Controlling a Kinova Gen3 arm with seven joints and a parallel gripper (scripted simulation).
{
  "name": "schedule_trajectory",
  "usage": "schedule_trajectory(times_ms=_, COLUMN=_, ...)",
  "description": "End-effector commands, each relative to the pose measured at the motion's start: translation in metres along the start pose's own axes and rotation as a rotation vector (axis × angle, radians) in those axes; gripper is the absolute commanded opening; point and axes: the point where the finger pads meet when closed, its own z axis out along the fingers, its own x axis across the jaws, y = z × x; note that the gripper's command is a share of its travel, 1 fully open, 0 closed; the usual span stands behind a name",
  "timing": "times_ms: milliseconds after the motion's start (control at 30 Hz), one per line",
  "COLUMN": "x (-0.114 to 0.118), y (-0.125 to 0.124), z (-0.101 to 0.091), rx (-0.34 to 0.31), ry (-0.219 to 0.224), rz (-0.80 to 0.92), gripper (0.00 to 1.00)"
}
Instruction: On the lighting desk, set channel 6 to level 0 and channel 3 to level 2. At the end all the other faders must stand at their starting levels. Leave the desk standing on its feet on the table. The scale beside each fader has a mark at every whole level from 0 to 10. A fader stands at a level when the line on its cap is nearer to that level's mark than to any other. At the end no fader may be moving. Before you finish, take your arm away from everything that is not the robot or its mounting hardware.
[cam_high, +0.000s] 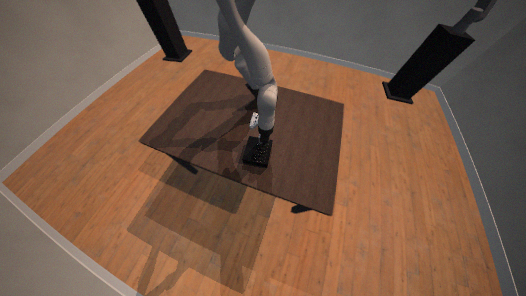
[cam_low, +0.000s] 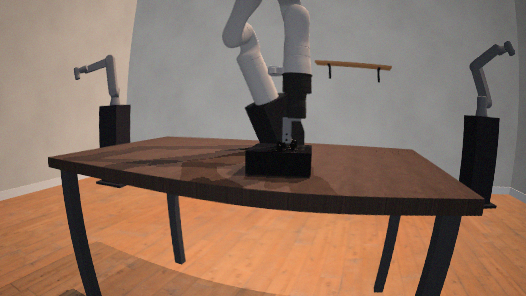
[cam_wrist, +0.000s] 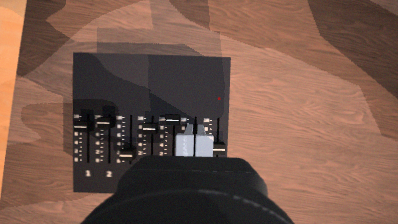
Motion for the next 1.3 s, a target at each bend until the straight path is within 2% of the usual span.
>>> schedule_trajectory(times_ms=0, x=0.0, y=0.001, z=0.0, rx=-0.001, ry=-0.001, rz=0.0, gripper=0.0)
schedule_trajectory(times_ms=1267, x=0.0, y=0.015, z=0.0, rx=-0.001, ry=-0.001, rz=0.0, gripper=0.0)
